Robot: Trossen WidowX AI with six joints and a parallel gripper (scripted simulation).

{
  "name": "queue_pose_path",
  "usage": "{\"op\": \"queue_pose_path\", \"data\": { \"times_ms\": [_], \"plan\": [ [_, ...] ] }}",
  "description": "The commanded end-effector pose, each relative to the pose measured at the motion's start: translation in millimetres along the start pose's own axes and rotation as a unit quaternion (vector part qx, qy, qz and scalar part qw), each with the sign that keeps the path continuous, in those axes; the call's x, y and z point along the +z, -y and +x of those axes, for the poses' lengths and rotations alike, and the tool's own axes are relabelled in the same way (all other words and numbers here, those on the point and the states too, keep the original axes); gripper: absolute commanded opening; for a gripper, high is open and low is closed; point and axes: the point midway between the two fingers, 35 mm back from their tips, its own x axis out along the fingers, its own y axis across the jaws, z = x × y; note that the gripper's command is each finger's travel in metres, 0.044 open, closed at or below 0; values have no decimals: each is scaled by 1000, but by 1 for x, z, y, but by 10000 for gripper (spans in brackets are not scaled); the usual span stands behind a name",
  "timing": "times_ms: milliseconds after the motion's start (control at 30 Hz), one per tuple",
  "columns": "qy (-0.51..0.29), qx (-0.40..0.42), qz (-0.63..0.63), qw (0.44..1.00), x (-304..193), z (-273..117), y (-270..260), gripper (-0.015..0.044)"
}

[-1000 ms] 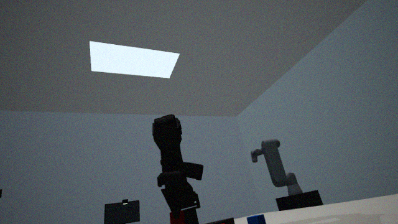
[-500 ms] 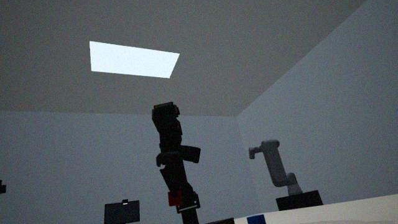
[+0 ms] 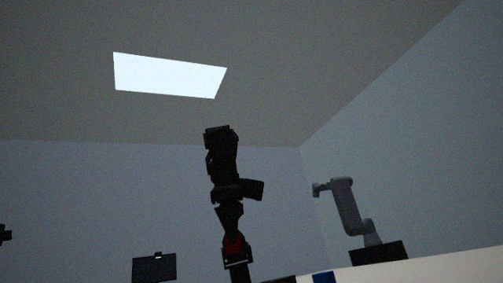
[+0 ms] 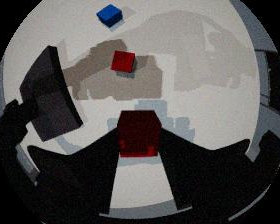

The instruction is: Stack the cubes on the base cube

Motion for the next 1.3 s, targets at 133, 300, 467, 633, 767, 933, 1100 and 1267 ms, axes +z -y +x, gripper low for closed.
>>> {"op": "queue_pose_path", "data": {
  "times_ms": [133,300,467,633,767,933,1100,1267],
  "plan": [
    [1,-1,3,1000,23,5,-1,105],
    [2,-1,5,1000,39,8,-3,105],
    [3,-1,6,1000,55,12,-6,105],
    [3,-1,8,1000,70,15,-10,105],
    [4,0,9,1000,83,18,-14,105],
    [4,0,11,1000,98,22,-19,105],
    [5,0,12,1000,113,25,-26,105],
    [5,1,14,1000,127,29,-33,105]
  ]
}}
